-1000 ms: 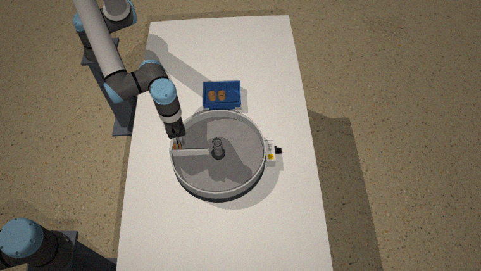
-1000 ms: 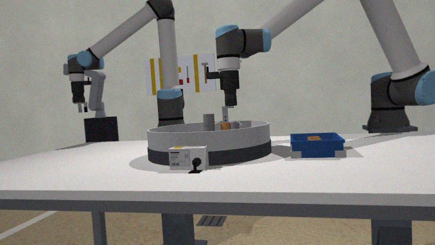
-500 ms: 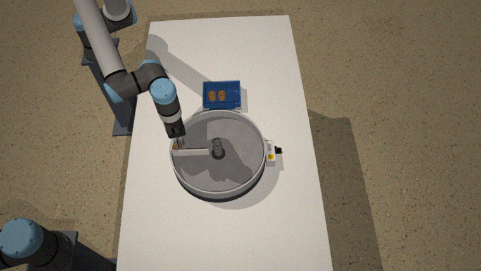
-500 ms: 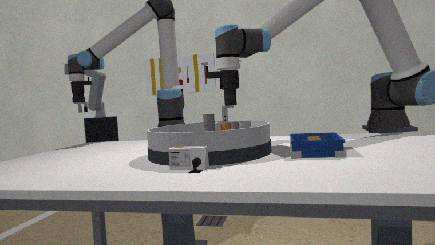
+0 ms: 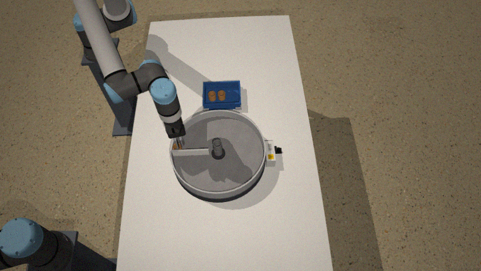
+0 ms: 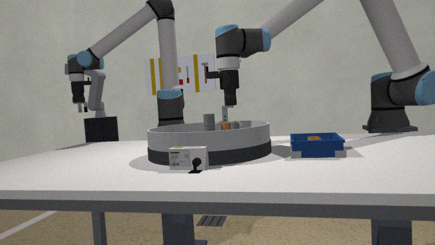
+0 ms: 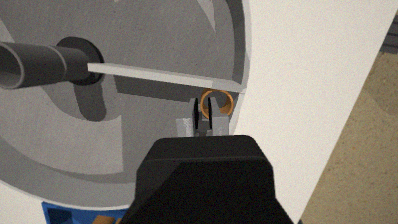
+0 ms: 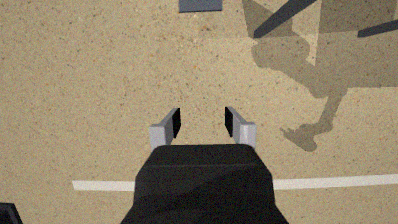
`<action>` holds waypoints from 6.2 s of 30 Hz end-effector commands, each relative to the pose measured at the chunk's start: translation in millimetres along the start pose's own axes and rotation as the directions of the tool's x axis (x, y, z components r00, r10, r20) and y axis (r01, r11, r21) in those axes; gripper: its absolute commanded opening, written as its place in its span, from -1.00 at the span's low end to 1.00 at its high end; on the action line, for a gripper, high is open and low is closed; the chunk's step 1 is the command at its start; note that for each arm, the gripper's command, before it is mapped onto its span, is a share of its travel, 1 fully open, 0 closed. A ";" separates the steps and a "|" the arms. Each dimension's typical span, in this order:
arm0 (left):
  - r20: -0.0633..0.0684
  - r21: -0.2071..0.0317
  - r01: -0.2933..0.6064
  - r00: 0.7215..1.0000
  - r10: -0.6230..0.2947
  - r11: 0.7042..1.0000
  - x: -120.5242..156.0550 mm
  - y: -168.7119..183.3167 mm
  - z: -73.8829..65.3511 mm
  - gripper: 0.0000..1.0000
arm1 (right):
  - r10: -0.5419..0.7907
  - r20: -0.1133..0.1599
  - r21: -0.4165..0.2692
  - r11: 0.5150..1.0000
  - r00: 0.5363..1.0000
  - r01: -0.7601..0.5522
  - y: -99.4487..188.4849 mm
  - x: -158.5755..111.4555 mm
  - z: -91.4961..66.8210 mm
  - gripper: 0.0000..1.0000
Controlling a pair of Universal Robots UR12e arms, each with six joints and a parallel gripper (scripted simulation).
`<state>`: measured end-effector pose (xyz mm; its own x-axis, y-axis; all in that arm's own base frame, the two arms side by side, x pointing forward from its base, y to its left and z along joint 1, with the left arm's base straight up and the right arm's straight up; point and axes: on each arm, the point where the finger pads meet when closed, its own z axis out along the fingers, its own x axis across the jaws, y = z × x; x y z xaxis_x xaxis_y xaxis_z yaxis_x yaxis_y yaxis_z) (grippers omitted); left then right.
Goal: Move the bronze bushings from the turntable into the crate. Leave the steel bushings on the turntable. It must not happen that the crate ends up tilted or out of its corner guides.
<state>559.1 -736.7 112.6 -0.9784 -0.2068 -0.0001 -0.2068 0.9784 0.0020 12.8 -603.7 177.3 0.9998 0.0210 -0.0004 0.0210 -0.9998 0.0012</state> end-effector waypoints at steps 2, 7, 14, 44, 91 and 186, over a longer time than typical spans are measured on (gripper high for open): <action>0.000 0.006 0.001 1.000 -0.001 1.000 -0.5 -2.4 -4.7 -0.28 | -0.001 0.000 0.001 1.000 1.000 0.001 0.2 0.6 0.3 1.00; 0.000 0.006 0.001 1.000 -0.001 1.000 -0.5 -2.4 -4.7 -0.28 | -0.001 0.000 0.001 1.000 1.000 0.001 0.2 0.6 0.3 1.00; 0.000 0.006 0.001 1.000 -0.001 1.000 -0.5 -2.4 -4.7 -0.28 | -0.001 0.000 0.001 1.000 1.000 0.001 0.2 0.6 0.3 1.00; -0.001 0.000 0.000 1.000 0.000 1.000 1.4 -0.3 24.6 -0.28 | -0.001 0.000 0.001 1.000 1.000 0.001 0.2 0.6 0.3 1.00; -0.001 0.000 0.000 1.000 0.000 1.000 1.5 -0.2 24.6 -0.28 | -0.001 0.000 0.001 1.000 1.000 0.001 0.2 0.6 0.3 1.00; 0.000 0.004 0.000 1.000 0.000 1.000 -2.8 -5.1 -70.3 -0.28 | -0.001 0.000 0.001 1.000 1.000 0.001 0.2 0.6 0.3 1.00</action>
<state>563.1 -741.5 181.3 -0.9782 -0.2077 -0.0007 -0.2077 0.9782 -0.0001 12.8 -603.7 177.3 0.9998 0.0210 -0.0004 0.0210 -0.9998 0.0012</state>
